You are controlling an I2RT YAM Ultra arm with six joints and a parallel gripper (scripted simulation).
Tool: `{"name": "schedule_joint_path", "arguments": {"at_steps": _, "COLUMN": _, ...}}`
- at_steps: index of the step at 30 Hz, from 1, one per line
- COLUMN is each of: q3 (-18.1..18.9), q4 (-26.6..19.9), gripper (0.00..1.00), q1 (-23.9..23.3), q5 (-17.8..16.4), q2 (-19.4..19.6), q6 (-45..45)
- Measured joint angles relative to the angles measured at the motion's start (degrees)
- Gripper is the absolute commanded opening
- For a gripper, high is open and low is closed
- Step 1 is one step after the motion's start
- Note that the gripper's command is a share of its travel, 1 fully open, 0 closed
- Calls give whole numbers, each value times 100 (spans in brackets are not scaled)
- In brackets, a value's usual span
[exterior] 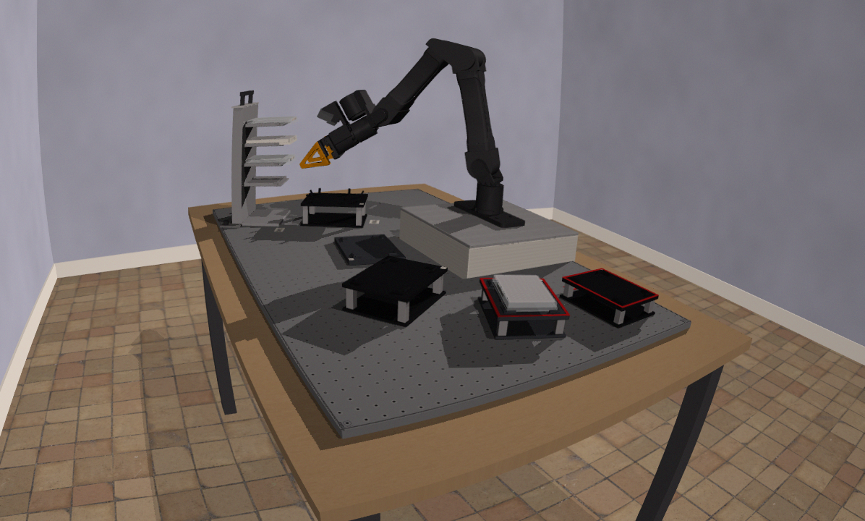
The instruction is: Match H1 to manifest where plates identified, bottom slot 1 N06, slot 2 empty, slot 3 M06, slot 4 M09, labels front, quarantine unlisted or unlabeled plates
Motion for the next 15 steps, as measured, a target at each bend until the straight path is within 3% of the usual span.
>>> {"name": "schedule_joint_path", "arguments": {"at_steps": 15, "q3": 415, "q4": -63, "gripper": 100, "q1": 133, "q5": 98, "q2": 350, "q6": 66}}
